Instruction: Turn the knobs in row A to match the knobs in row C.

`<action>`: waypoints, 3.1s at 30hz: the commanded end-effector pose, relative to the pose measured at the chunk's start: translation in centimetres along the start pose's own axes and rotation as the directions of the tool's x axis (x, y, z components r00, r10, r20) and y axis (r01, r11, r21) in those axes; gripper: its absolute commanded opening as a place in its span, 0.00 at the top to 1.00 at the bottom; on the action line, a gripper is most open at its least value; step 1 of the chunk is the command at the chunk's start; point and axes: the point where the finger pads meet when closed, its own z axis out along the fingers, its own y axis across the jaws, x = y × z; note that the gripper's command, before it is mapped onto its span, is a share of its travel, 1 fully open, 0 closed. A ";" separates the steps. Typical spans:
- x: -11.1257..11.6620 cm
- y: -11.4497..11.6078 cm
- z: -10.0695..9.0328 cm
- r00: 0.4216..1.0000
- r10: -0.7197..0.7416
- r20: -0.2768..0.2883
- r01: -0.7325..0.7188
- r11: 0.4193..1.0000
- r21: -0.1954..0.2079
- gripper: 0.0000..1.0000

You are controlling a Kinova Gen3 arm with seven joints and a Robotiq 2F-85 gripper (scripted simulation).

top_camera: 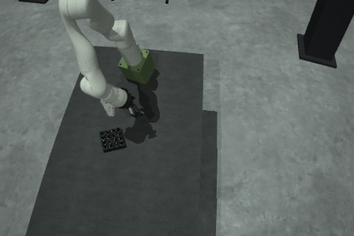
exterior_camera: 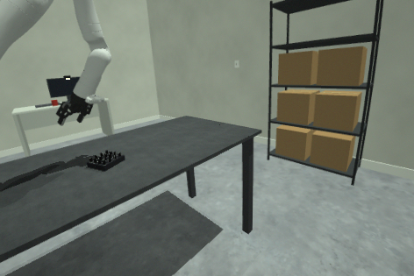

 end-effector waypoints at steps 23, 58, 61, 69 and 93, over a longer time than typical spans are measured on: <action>11.8 -1.3 2.7 0.875 0.192 -0.444 -0.133 0.978 0.160 0.00; 14.6 -2.3 1.6 0.804 0.248 -0.541 -0.126 0.959 0.252 0.00; 14.6 -2.3 1.6 0.804 0.248 -0.541 -0.126 0.959 0.252 0.00; 14.6 -2.3 1.6 0.804 0.248 -0.541 -0.126 0.959 0.252 0.00; 14.6 -2.3 1.6 0.804 0.248 -0.541 -0.126 0.959 0.252 0.00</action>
